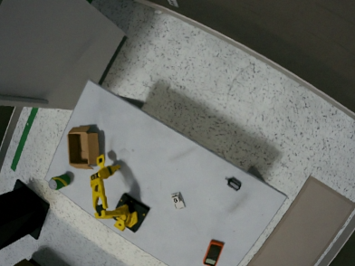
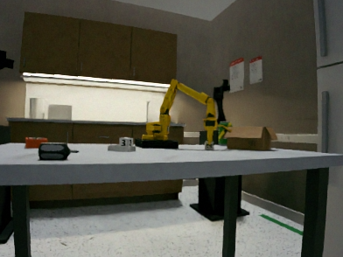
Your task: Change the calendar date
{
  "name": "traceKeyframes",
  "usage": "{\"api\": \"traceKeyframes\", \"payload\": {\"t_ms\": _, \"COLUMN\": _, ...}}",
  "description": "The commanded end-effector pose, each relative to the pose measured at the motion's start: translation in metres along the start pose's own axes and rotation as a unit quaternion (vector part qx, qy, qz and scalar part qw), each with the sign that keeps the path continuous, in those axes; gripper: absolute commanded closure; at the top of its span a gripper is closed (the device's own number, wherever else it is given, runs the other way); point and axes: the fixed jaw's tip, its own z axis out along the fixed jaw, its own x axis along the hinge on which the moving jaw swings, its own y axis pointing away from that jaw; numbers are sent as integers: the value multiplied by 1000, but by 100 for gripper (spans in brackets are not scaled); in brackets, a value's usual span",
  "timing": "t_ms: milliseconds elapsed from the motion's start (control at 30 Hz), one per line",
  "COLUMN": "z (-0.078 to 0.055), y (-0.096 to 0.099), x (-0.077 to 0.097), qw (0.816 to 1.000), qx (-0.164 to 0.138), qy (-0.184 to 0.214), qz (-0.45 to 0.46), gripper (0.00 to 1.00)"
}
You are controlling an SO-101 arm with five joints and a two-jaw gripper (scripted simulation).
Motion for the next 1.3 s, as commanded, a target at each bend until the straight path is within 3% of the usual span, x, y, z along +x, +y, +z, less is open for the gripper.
{"api": "traceKeyframes", "payload": {"t_ms": 0, "z": 9, "y": 2, "x": 6, "qw": 1000, "qx": -1, "qy": 17, "qz": 1, "gripper": 65}}
{"api": "traceKeyframes", "payload": {"t_ms": 600, "z": 10, "y": 1, "x": 6, "qw": 1000, "qx": -2, "qy": 17, "qz": 1, "gripper": 66}}
{"api": "traceKeyframes", "payload": {"t_ms": 1267, "z": 10, "y": -5, "x": 6, "qw": 1000, "qx": -2, "qy": 17, "qz": 1, "gripper": 74}}
